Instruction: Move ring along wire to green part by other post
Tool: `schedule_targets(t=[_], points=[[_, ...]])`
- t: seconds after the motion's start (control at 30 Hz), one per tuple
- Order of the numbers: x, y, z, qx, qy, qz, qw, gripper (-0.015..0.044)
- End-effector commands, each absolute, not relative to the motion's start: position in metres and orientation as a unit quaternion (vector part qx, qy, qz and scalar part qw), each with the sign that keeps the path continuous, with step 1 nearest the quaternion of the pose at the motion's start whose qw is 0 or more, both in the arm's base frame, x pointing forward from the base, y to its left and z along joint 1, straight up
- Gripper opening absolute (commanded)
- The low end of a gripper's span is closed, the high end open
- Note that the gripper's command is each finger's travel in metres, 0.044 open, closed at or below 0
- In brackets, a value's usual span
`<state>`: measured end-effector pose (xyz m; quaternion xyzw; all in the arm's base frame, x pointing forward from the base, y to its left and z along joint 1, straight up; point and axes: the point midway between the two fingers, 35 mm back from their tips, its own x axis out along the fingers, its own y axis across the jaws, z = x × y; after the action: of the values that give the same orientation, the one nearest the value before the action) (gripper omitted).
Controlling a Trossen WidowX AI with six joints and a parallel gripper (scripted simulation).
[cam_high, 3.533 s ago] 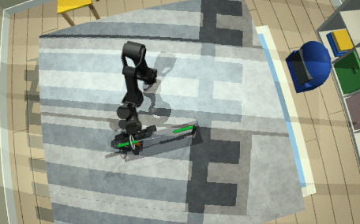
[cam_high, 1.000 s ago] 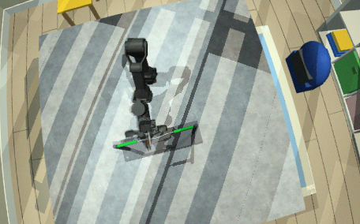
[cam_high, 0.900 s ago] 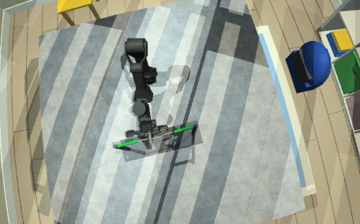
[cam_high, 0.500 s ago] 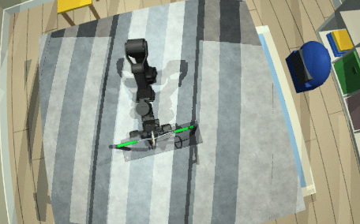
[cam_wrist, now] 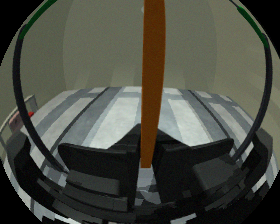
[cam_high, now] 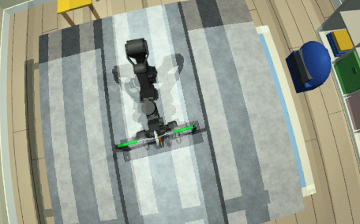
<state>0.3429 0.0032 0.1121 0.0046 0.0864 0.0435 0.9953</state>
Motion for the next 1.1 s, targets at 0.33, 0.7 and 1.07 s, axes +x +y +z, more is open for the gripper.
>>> schedule_targets(t=[0.33, 0.7, 1.07], points=[[0.338, 0.040, 0.116, 0.086, 0.089, 0.092, 0.988, -0.0150], [0.335, 0.057, 0.120, 0.106, 0.089, 0.106, 0.985, -0.0150], [0.335, 0.059, 0.122, 0.076, 0.090, 0.090, 0.989, -0.0150]])
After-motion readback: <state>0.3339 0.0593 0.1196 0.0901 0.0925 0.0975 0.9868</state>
